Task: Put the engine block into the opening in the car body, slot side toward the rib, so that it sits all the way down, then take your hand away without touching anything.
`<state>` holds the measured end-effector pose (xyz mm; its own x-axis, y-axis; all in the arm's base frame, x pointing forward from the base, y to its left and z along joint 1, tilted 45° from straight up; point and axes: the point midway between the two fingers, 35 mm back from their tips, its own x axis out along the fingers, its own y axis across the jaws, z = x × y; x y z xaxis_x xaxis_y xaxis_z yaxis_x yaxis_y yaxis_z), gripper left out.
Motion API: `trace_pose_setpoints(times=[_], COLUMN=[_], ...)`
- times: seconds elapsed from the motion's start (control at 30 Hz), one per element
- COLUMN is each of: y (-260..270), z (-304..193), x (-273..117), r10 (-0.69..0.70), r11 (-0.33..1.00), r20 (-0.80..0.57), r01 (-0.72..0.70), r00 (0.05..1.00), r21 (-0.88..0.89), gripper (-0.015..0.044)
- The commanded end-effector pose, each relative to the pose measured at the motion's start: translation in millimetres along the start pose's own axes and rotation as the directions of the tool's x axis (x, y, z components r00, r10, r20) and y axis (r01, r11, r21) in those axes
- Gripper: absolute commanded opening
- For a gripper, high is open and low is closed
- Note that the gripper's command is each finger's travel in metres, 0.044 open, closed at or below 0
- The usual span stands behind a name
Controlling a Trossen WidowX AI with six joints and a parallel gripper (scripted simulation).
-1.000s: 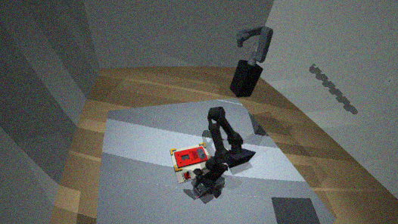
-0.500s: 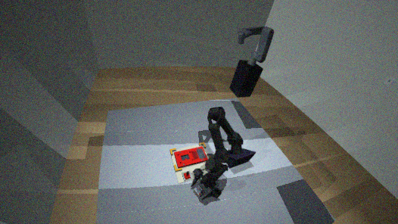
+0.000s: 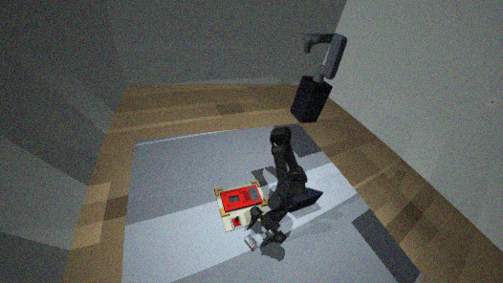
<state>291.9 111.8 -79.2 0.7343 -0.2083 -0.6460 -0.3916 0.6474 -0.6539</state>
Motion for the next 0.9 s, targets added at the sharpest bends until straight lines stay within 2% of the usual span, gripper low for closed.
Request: trace_pose_setpoints(times=[0.0,0.7,0.87], y=[-1.7,0.4,8.7], z=[-2.2,0.3,3.1], x=[-5.0,-0.8,9.9], r10=[-0.004,0.001,0.024], r11=[1.000,1.000,0.991], r20=[-0.007,-0.003,-0.072], r01=[0.004,-0.001,-0.034], r00=[1.000,1.000,0.997], r21=[0.005,-0.005,-0.132], gripper=[0.0440,0.0440,0.0440])
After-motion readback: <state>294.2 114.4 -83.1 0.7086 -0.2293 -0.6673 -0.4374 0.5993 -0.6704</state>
